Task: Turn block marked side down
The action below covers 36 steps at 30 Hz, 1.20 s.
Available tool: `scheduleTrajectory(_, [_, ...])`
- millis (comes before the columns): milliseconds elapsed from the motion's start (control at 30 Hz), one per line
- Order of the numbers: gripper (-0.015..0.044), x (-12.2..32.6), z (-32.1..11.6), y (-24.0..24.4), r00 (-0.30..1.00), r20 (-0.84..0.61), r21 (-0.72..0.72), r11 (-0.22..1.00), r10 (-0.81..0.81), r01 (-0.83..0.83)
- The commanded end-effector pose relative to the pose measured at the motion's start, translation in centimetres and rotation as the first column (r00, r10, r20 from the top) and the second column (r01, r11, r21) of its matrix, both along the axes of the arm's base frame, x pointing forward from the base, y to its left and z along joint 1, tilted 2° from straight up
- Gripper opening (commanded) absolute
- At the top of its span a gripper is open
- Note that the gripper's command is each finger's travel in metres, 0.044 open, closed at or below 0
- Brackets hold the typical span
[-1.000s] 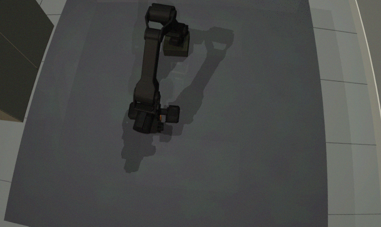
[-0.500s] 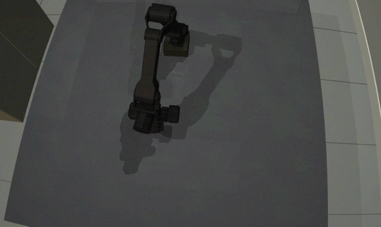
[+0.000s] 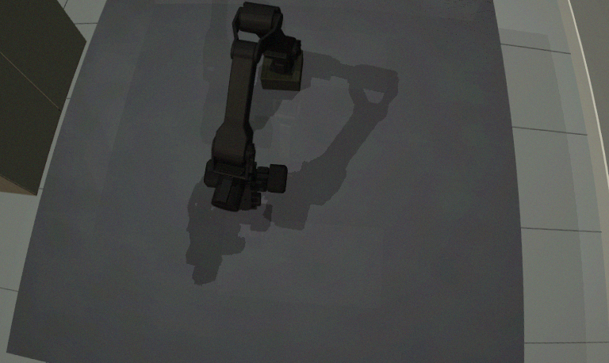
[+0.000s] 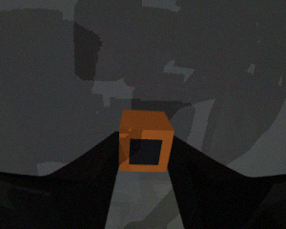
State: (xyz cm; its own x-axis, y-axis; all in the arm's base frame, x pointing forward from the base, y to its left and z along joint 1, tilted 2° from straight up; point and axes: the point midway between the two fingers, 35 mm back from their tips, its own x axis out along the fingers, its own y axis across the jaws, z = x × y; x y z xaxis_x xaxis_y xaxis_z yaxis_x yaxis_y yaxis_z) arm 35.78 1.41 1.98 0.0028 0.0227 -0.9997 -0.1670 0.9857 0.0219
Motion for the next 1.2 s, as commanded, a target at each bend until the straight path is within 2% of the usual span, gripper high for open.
scheduleTrajectory(0, [0.0, 0.5, 1.4, 0.1, 1.0, 0.027, 0.005, 1.0, 0.003, -0.003])
scheduleTrajectory(167, [0.0, 0.5, 1.2, 0.1, 0.999, 0.05, 0.009, 1.0, 0.002, -0.002])
scheduleTrajectory(1167, [0.0, 0.1, 0.3, 0.0, 0.871, 0.49, 0.087, 0.996, -0.03, -0.014])
